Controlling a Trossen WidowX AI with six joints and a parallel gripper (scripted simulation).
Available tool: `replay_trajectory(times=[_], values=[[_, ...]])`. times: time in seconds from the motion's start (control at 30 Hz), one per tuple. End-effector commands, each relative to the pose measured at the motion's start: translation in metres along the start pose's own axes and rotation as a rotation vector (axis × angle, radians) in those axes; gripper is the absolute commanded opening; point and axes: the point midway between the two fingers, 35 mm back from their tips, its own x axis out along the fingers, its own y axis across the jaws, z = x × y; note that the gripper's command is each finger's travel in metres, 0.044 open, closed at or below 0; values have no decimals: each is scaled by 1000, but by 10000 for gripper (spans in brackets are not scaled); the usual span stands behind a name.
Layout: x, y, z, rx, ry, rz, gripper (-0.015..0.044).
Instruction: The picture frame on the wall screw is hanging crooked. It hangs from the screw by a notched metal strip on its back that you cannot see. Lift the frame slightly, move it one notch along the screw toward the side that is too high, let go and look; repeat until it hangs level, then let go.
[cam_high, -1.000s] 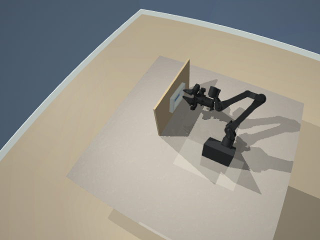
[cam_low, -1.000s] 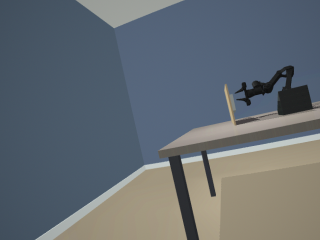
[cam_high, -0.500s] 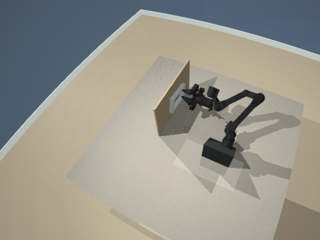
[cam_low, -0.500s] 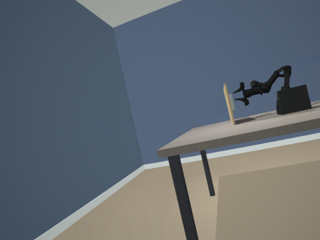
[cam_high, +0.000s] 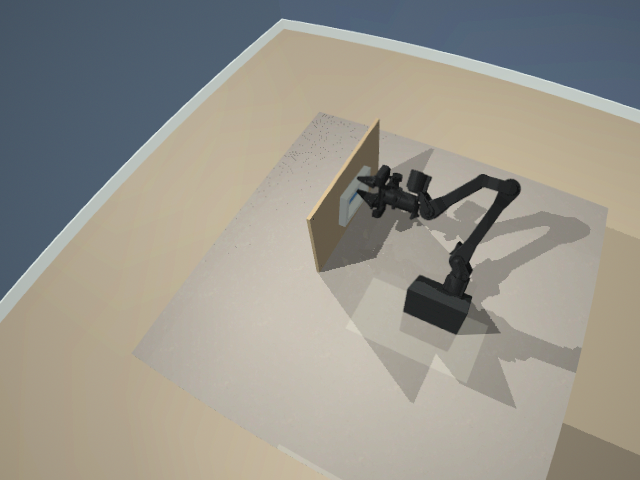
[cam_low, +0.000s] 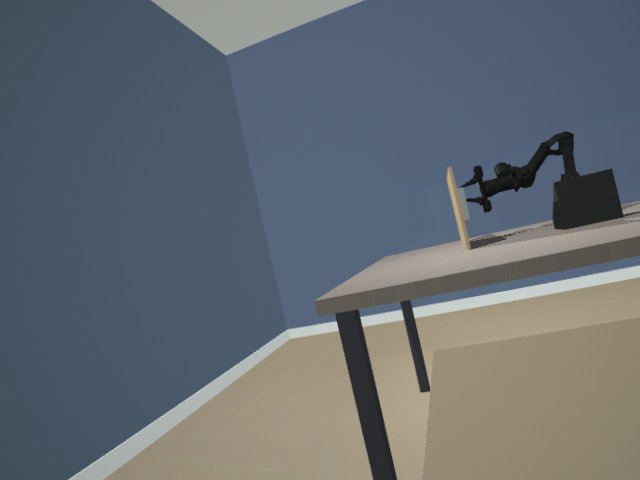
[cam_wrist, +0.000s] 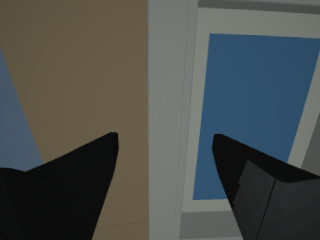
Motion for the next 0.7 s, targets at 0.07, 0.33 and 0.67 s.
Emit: replay_trajectory(times=[0.07, 0.33, 0.67], values=[[9, 0, 0, -6, -5, 1, 260], [9, 0, 0, -6, -5, 1, 260], [9, 0, 0, -6, -5, 1, 260]])
